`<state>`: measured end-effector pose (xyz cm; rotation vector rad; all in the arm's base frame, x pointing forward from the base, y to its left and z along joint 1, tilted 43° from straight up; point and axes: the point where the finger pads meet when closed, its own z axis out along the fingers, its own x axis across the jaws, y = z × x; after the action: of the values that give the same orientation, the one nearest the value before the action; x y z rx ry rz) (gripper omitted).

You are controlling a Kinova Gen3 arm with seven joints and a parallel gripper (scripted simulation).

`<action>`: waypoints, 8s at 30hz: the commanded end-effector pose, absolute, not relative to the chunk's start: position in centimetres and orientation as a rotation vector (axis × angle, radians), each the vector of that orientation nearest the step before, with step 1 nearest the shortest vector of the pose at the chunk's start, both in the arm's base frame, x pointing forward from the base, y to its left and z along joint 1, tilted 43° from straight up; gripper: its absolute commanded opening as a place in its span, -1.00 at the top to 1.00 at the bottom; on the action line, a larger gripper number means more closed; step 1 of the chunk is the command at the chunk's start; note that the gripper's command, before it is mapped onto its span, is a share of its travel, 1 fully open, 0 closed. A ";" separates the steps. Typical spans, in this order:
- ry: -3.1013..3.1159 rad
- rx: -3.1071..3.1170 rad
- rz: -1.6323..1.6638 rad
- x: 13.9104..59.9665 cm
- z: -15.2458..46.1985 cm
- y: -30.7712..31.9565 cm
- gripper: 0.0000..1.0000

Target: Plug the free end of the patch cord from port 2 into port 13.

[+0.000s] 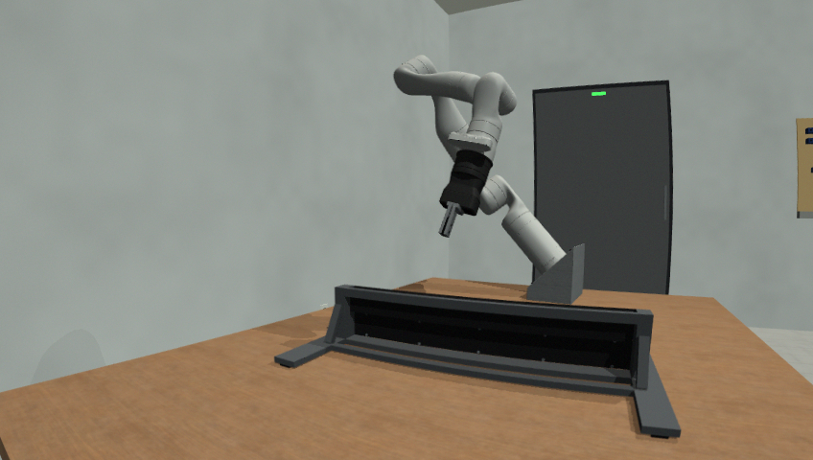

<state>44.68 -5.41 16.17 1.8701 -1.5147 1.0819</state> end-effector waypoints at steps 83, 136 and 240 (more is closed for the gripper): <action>1.749 1.169 0.132 41.8 -0.7 14.2 1.00; 1.769 1.142 0.116 52.3 -8.0 8.9 1.00; 1.769 1.142 0.116 41.9 1.1 12.1 1.00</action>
<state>41.66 12.74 0.29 1.1368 1.7771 0.1125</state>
